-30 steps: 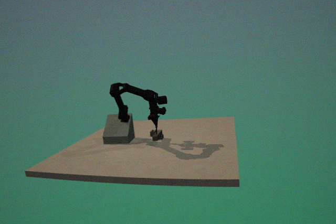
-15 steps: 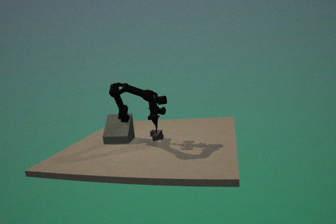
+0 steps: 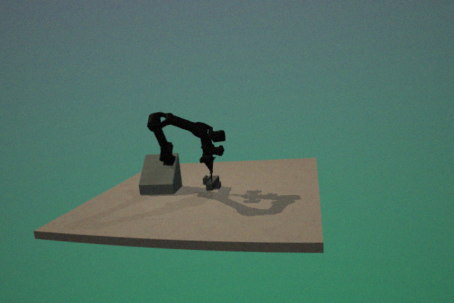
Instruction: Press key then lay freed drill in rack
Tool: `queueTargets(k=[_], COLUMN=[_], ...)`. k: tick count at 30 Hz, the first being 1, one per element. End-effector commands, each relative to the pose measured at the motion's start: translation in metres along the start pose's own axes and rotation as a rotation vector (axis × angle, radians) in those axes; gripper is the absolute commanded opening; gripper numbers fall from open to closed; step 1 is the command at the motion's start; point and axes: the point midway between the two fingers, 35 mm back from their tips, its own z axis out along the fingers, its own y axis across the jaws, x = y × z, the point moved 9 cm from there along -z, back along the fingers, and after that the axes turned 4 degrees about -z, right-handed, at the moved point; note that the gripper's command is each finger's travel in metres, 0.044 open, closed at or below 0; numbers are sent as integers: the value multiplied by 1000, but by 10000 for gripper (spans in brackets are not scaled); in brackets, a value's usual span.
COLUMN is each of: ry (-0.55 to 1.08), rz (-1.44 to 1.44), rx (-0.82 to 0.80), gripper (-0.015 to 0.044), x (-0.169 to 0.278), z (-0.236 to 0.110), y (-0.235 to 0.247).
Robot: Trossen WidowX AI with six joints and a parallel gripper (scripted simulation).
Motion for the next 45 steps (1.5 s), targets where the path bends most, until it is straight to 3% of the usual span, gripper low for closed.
queueTargets(k=[1,9,12,18,23,26,32,45], ry=[50,50,49,50,50,46,42,36], rz=[30,30,30,30,30,-137,-813,-1531], rx=[3,3,-1,-1,0,-3,-23,-40], gripper=[0,0,79,236,367,440,440,440], x=[3,3,-1,-9,-9,-14,-27,-14], z=[22,27,14,-45,-48,-28,13,58], y=[-6,-7,-6,-4,-4,12,83,155])
